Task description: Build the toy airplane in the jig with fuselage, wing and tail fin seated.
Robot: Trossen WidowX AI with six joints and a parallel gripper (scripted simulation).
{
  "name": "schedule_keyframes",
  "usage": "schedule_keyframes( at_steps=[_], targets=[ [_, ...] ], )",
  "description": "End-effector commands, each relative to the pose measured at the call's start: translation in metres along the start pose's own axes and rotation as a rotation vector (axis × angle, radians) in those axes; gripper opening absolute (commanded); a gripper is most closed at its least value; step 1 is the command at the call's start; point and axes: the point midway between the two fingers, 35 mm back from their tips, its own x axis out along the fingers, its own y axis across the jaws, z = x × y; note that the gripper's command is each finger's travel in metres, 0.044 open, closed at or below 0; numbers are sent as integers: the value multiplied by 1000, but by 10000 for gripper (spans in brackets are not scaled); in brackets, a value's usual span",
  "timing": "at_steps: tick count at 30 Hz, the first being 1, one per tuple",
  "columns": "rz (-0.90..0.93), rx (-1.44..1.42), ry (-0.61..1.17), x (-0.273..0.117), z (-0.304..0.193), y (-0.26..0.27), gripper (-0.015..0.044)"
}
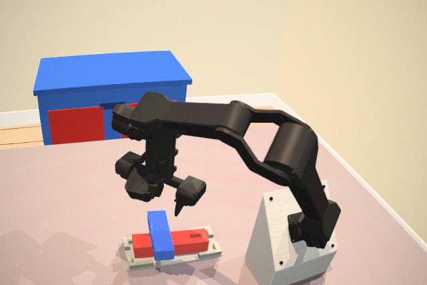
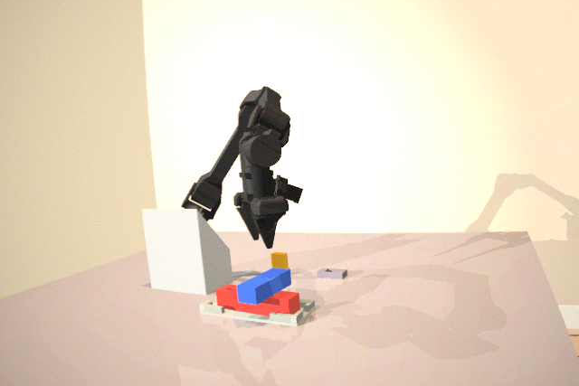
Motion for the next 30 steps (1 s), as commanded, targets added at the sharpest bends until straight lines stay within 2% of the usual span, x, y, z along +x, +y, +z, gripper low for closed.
schedule_keyframes(
  at_steps=[1, 3, 24, 30],
  targets=[
    [3, 826, 8, 1, 0, 0, 440],
    [3, 892, 8, 1, 0, 0, 440],
    [2, 892, 8, 0, 2, 1, 440],
    [-12, 899, 13, -12, 57, 54, 440]
  ],
)
